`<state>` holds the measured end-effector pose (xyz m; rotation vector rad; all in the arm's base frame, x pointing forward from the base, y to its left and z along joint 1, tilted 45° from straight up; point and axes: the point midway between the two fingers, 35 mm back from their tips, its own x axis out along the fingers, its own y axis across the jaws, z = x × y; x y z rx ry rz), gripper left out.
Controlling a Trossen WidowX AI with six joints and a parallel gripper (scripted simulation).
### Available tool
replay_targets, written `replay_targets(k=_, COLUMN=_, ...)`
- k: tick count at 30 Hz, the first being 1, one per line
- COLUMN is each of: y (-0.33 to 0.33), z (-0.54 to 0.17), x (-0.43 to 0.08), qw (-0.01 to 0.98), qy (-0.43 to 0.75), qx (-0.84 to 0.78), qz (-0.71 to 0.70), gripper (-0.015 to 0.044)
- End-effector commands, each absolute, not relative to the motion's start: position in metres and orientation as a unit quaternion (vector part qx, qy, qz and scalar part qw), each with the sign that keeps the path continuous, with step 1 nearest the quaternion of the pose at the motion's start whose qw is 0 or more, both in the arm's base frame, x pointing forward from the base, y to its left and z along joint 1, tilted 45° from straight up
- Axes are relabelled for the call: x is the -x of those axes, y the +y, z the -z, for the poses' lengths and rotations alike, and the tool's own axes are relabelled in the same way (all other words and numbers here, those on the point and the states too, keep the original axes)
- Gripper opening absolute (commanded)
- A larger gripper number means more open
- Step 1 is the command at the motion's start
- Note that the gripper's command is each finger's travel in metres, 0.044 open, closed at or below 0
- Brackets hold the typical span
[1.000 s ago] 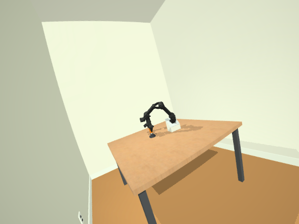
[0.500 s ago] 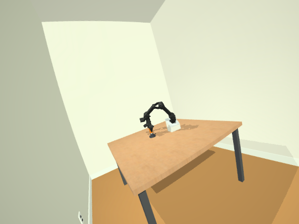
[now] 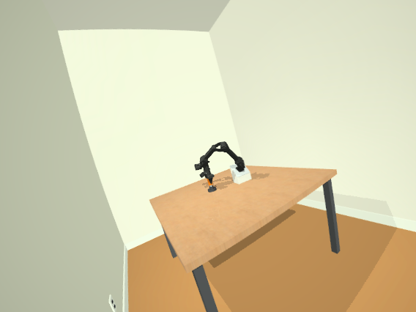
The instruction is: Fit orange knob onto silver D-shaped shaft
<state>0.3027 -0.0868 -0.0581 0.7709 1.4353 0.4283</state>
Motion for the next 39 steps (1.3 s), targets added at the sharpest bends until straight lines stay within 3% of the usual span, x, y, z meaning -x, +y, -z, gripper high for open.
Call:
replay_targets(k=1, y=-0.0889, z=0.0567, x=-0.3030, qw=0.671, qy=0.633, qx=-0.331, qz=-0.198, gripper=0.0000)
replay_targets(k=39, y=-0.0873, z=0.0585, x=-0.3024, qw=0.723, qy=0.583, qx=-0.194, qz=-0.318, gripper=0.0000)
